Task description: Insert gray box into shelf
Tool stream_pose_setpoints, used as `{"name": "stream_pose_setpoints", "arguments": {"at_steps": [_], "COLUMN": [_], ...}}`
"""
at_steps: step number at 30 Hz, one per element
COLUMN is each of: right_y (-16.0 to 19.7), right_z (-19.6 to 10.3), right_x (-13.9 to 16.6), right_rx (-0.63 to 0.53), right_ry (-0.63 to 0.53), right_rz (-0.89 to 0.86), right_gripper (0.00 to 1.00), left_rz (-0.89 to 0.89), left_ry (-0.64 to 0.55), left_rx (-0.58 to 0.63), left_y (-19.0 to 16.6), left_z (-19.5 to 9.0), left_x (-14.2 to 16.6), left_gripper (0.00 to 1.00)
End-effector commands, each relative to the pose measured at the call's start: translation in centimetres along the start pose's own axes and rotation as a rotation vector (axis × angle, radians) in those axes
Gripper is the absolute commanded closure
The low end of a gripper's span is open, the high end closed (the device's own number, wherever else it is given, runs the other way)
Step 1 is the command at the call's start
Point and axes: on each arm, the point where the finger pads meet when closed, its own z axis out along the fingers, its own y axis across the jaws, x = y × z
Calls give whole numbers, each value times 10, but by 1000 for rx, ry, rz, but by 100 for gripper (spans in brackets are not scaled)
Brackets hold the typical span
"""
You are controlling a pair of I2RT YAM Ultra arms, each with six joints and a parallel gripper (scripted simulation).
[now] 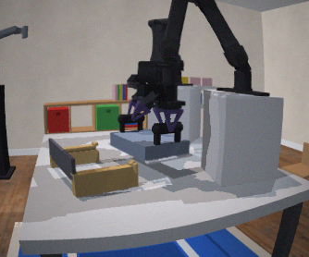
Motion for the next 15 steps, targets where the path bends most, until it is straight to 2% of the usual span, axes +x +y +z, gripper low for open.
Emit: {"name": "stream_pose_setpoints", "arguments": {"at_steps": [1,8,9,15], "right_y": [20,20,9,9], "right_z": [-9,-9,-19,-15], "right_x": [-48,-48,-37,-37], "right_rx": [-37,-37,-7,-14], "right_ry": [-129,-129,-104,-101], "right_rz": [35,35,9,21], "right_gripper": [85,85,85,85], "left_rz": [-33,-33,-10,-12], "left_ry": [-124,-124,-97,-92], "left_rx": [74,74,56,54], "left_y": [-21,-21,-15,-15], "left_z": [-18,-18,-22,-19], "left_x": [-41,-41,-23,-23], "left_gripper": [85,85,85,85]}}
